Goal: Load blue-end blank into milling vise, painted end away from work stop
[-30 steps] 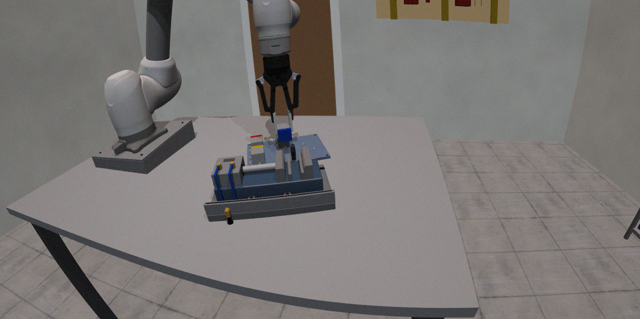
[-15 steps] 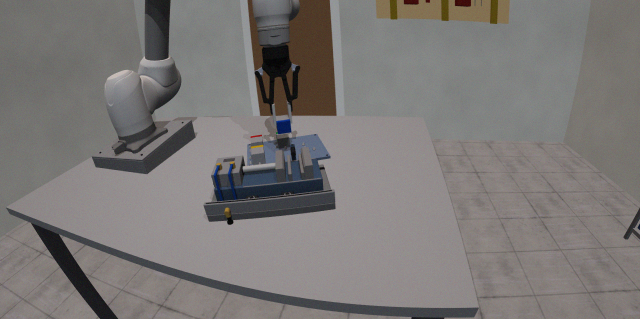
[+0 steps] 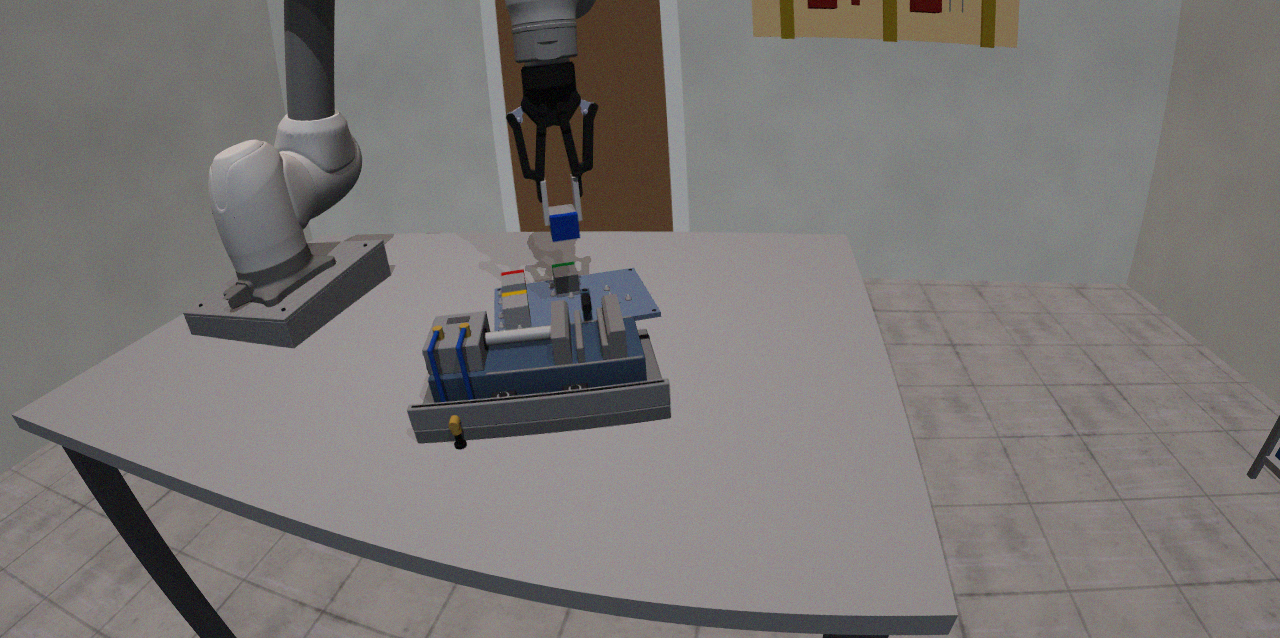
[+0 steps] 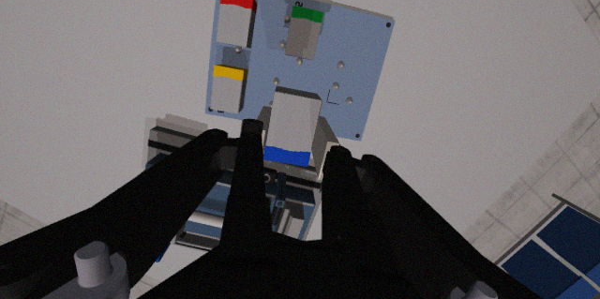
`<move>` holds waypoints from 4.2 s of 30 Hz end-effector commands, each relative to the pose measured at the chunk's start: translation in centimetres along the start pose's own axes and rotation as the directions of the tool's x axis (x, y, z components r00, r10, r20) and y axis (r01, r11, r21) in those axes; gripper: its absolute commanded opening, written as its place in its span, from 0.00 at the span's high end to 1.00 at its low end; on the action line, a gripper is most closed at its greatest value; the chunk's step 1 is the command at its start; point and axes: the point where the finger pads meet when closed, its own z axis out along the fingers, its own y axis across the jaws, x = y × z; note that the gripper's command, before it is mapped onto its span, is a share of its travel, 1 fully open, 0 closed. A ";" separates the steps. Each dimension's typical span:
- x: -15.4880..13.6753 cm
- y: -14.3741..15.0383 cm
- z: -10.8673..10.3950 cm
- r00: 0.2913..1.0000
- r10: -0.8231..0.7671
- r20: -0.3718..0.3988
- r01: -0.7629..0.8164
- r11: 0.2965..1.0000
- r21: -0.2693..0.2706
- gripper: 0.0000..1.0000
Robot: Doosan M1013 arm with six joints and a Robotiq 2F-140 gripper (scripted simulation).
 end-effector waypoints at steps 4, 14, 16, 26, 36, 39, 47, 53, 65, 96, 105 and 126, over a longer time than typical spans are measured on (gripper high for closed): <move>0.0 0.0 -0.3 1.000 0.000 0.000 0.000 1.000 0.000 1.00; 0.0 0.0 -0.9 1.000 0.000 0.000 0.000 1.000 0.000 1.00; 0.0 0.0 -0.9 1.000 0.000 0.000 0.000 1.000 0.000 1.00; 0.0 0.0 -0.5 1.000 0.000 0.000 0.000 1.000 0.000 1.00; 0.0 0.0 -0.3 1.000 0.000 0.000 0.000 1.000 0.000 1.00; 0.0 0.0 -0.2 1.000 0.000 0.000 0.000 1.000 0.000 1.00; 0.0 0.0 0.0 1.000 0.000 0.000 0.000 1.000 0.000 1.00; 0.0 0.0 0.1 1.000 0.000 0.000 0.000 1.000 0.000 1.00; 0.0 0.0 0.2 1.000 0.000 0.000 0.000 1.000 0.000 1.00; 0.0 0.0 0.4 0.998 0.070 0.000 -0.070 0.998 0.000 1.00; -1.0 0.0 0.5 0.996 0.092 0.000 -0.092 0.996 0.000 1.00; -7.1 0.0 0.7 0.995 0.095 0.000 -0.095 0.995 0.000 1.00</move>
